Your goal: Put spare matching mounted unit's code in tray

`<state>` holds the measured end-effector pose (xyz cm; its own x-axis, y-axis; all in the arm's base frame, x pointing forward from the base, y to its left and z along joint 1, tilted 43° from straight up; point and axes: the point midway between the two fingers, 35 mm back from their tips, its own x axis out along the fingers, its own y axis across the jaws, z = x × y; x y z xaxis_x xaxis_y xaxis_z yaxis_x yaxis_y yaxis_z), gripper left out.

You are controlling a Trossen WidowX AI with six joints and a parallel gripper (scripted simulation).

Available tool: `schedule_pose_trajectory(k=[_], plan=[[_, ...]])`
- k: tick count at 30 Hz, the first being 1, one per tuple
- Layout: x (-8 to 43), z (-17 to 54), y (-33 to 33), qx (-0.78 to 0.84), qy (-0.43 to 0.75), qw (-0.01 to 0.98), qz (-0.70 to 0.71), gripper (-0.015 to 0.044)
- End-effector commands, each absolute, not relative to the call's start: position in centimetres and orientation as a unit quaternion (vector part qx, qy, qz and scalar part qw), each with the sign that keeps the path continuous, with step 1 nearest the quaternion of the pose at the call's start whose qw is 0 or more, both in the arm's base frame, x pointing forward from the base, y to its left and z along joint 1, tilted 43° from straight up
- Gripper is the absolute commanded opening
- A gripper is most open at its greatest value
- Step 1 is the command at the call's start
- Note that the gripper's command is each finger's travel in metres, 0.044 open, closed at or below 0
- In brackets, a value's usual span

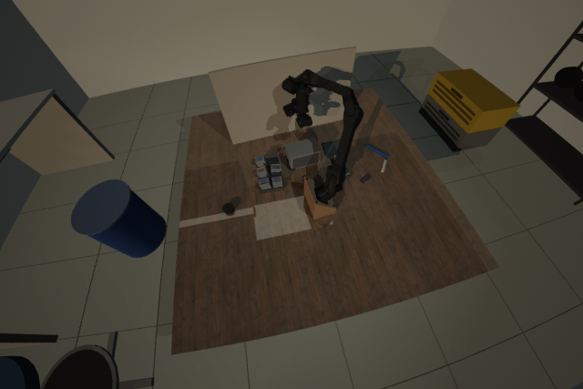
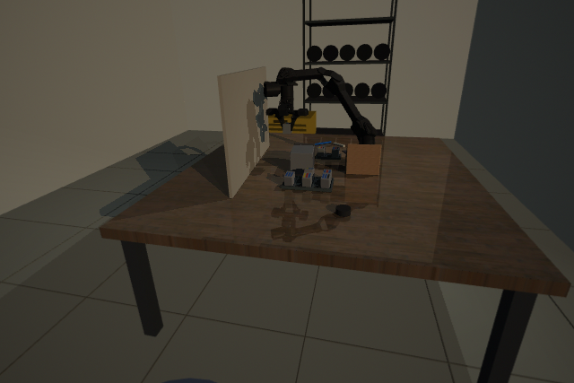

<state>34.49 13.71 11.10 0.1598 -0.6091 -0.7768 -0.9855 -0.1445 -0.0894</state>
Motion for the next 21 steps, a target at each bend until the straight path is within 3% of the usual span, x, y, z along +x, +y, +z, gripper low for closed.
schedule_pose_trajectory(k=[1, 21], plan=[[34.9, 13.8, 10.6, -0.7, 0.572, 0.306, 0.299, 0.0], [32.6, 22.9, -1.0, -0.711, 0.58, 0.28, 0.283, 0.0]])
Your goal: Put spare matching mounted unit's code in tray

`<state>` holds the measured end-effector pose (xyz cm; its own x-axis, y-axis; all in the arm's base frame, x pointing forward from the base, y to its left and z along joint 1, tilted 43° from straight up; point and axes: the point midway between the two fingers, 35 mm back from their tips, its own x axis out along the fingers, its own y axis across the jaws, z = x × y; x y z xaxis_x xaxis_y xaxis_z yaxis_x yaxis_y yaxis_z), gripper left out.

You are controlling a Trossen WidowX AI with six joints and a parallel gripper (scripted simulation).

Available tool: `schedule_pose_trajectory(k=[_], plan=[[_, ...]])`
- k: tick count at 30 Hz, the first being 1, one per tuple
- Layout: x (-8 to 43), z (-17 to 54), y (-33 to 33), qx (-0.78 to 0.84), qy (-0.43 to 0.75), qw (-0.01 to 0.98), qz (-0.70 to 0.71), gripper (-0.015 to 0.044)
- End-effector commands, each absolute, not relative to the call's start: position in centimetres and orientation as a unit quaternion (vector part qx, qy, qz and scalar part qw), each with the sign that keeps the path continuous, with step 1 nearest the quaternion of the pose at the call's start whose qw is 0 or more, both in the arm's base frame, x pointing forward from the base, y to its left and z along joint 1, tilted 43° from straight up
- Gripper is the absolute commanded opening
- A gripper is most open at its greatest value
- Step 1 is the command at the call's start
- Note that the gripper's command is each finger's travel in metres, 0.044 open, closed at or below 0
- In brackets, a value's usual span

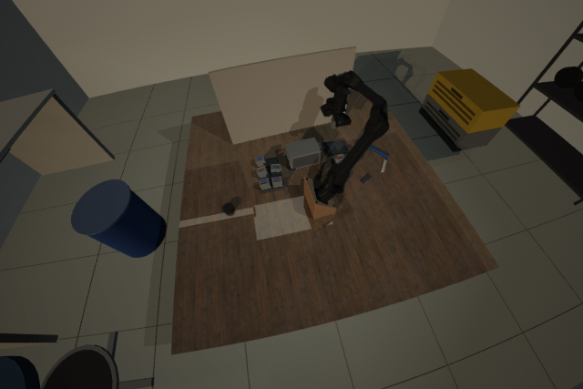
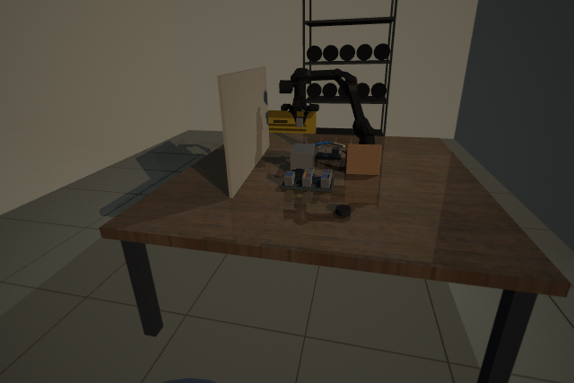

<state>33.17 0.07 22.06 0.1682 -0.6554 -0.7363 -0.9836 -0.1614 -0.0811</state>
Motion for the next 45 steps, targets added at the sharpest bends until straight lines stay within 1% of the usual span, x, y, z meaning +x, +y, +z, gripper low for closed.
schedule_pose_trajectory(k=[1, 45], plan=[[32.6, 22.9, -1.0, -0.711, 0.58, 0.28, 0.283, 0.0], [33.8, 20.4, -2.9, -0.71, 0.579, 0.282, 0.285, 0.0]])
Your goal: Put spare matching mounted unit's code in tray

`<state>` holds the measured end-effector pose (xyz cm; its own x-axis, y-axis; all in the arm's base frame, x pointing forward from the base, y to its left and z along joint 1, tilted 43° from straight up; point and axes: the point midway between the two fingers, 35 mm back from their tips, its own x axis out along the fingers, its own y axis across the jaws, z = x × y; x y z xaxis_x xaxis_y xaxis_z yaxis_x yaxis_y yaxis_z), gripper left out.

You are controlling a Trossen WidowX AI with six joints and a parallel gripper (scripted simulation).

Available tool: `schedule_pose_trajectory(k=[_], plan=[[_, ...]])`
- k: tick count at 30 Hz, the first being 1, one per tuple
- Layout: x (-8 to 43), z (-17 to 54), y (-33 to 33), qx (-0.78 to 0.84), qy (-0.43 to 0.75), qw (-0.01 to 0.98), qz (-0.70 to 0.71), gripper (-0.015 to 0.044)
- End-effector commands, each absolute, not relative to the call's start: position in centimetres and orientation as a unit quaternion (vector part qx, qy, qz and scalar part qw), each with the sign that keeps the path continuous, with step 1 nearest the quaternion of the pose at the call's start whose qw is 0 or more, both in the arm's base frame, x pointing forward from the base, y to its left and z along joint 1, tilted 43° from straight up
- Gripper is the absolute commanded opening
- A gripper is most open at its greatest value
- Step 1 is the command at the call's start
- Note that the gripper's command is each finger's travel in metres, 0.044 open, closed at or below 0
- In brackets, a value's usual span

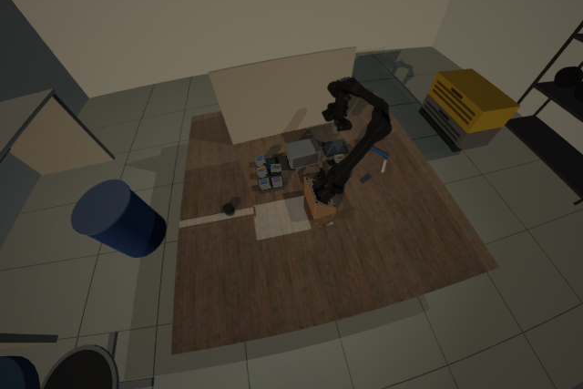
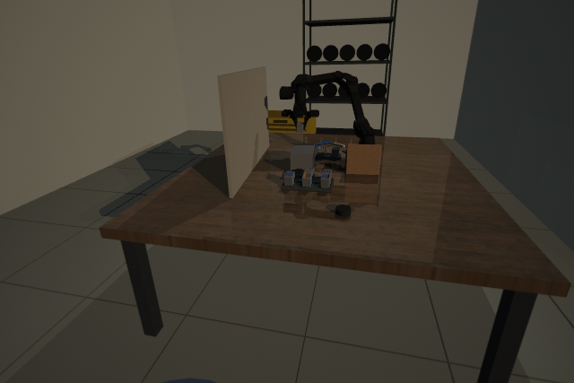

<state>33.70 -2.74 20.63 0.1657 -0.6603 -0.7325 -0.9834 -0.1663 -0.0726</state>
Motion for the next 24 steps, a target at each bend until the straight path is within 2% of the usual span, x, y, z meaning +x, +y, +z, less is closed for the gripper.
schedule_pose_trajectory(k=[1, 24], plan=[[33.8, 20.3, -3.0, -0.71, 0.579, 0.282, 0.285, 0.0], [34.3, 18.9, -4.2, -0.709, 0.579, 0.283, 0.286, 0.0]])
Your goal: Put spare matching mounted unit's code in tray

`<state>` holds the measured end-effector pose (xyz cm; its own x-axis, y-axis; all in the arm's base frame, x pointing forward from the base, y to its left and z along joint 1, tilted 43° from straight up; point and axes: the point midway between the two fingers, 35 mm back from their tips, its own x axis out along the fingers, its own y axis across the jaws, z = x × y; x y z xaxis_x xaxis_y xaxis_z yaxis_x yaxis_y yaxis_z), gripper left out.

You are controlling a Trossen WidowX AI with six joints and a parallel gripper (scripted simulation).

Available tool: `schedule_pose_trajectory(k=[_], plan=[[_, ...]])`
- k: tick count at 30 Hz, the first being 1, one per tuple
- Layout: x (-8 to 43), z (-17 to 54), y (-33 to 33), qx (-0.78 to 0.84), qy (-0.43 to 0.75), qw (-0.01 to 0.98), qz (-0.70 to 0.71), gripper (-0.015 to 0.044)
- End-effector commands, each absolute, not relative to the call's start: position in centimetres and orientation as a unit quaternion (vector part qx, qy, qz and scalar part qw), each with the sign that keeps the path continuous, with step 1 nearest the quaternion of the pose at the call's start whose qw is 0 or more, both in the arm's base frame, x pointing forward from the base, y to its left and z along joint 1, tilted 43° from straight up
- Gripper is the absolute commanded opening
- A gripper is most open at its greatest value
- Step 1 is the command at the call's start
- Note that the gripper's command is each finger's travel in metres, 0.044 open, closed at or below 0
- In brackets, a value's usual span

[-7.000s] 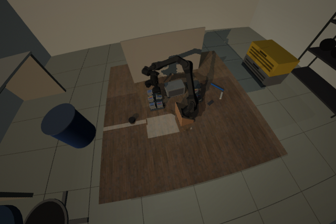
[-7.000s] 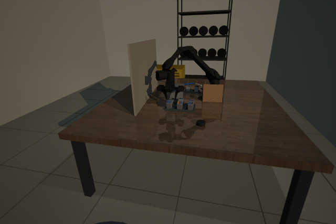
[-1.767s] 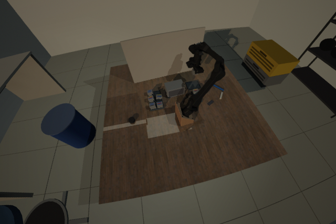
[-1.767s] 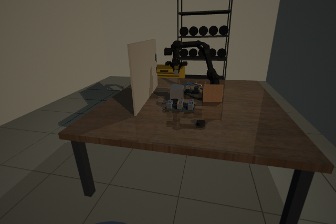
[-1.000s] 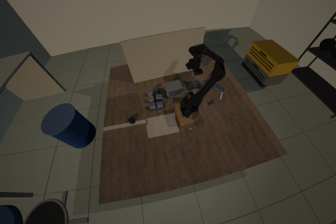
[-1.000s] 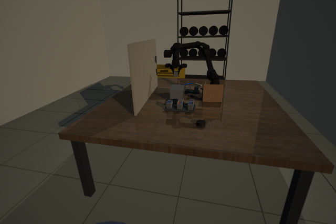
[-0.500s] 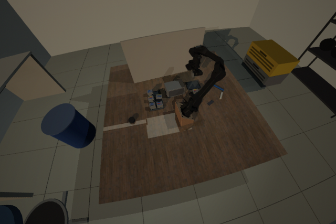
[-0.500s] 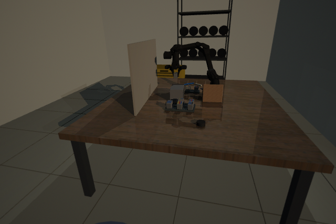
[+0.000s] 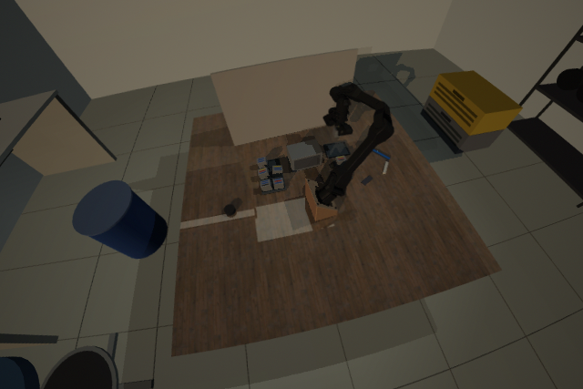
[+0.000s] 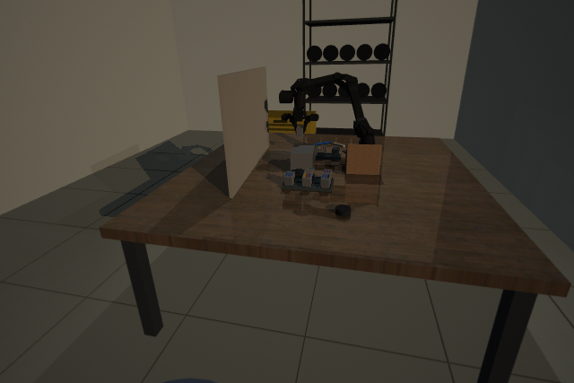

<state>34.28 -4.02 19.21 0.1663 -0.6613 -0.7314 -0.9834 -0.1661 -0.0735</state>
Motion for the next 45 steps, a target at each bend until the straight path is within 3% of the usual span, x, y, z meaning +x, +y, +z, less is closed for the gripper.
schedule_pose_trajectory(k=[1, 45], plan=[[34.4, 18.9, -4.2, -0.709, 0.579, 0.283, 0.286, 0.0], [35.0, 16.3, -6.7, -0.71, 0.579, 0.283, 0.285, 0.0]])
